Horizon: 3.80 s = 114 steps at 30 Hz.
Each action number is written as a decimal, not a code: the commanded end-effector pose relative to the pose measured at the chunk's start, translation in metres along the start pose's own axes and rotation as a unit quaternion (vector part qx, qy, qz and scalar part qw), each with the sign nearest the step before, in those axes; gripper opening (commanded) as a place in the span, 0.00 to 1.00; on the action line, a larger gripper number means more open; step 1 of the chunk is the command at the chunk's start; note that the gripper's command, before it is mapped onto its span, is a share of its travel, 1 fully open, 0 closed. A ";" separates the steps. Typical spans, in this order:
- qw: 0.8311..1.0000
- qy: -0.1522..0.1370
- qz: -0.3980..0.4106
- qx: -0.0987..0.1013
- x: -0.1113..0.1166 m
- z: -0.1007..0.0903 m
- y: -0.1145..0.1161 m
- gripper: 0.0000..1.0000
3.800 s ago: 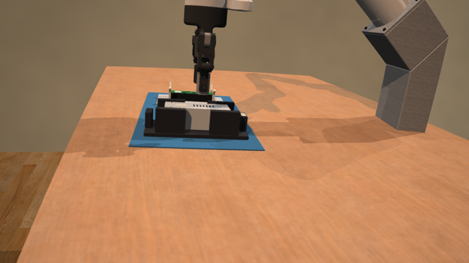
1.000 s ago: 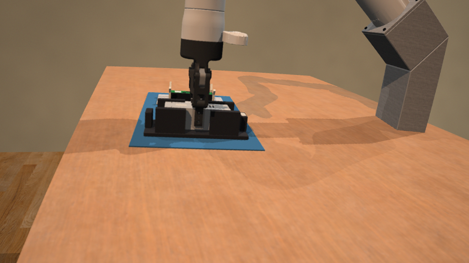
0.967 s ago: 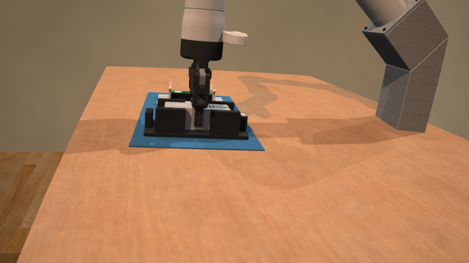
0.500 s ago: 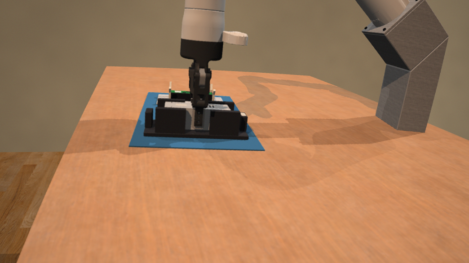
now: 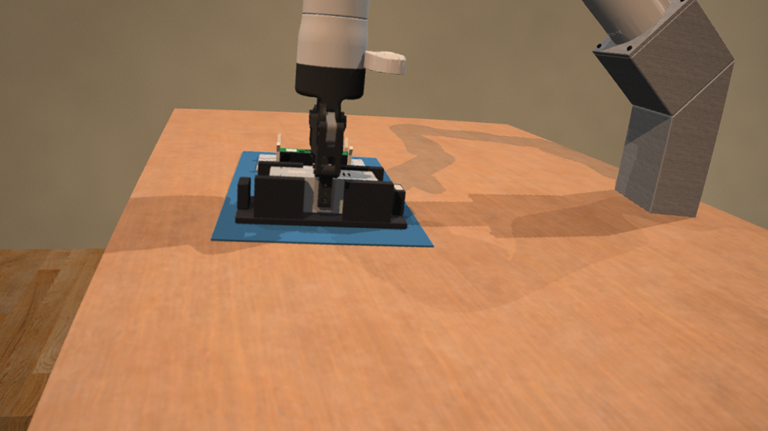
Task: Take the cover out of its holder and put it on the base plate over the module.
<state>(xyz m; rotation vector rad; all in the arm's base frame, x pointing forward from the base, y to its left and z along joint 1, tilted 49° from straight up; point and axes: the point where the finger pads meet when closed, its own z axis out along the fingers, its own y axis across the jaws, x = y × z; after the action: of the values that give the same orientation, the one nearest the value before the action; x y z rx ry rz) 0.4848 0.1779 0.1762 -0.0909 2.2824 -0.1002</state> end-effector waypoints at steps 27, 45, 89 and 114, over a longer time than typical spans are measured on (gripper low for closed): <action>1.000 0.000 0.001 0.001 0.000 -0.001 -0.001 0.00; 1.000 0.000 0.000 0.000 0.000 -0.010 -0.001 0.00; 1.000 0.003 -0.002 0.003 0.003 -0.058 -0.002 0.01; 1.000 0.003 -0.002 0.003 0.003 -0.058 -0.002 0.00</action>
<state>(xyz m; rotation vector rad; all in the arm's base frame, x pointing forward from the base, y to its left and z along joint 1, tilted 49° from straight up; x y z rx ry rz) 0.4392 0.1776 0.2113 -0.0911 2.2885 -0.1114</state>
